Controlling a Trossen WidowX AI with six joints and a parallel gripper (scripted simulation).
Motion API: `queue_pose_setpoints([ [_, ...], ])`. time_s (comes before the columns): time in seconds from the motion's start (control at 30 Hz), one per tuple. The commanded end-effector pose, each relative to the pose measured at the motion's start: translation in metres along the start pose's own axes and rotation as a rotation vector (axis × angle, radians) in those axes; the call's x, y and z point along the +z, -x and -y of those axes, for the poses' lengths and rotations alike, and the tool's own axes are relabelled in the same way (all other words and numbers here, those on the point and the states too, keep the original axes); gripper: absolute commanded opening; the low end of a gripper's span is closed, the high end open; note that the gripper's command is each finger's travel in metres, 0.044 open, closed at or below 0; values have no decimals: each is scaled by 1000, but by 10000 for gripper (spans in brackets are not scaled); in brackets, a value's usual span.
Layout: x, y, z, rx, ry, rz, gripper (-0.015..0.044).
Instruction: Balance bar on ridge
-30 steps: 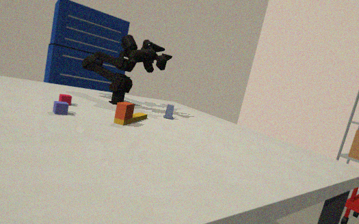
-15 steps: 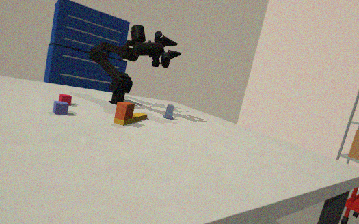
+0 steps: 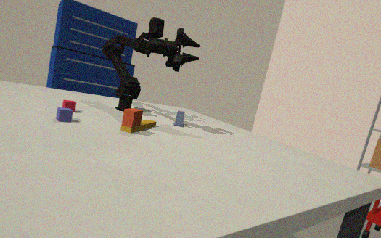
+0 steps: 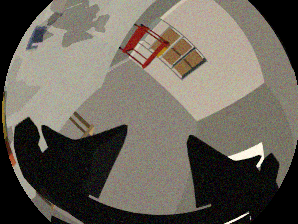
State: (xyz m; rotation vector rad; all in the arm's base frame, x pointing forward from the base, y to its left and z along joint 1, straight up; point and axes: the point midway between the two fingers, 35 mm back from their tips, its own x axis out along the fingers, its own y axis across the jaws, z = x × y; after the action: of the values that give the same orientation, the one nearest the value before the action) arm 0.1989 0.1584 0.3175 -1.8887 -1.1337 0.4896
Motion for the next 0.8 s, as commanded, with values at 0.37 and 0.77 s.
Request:
queue_pose_setpoints([
  [0.37, -47, -11, -54, 319, -131, -75, 315],
  [0.77, -76, -4, -103, 593, -235, -107, 315],
])
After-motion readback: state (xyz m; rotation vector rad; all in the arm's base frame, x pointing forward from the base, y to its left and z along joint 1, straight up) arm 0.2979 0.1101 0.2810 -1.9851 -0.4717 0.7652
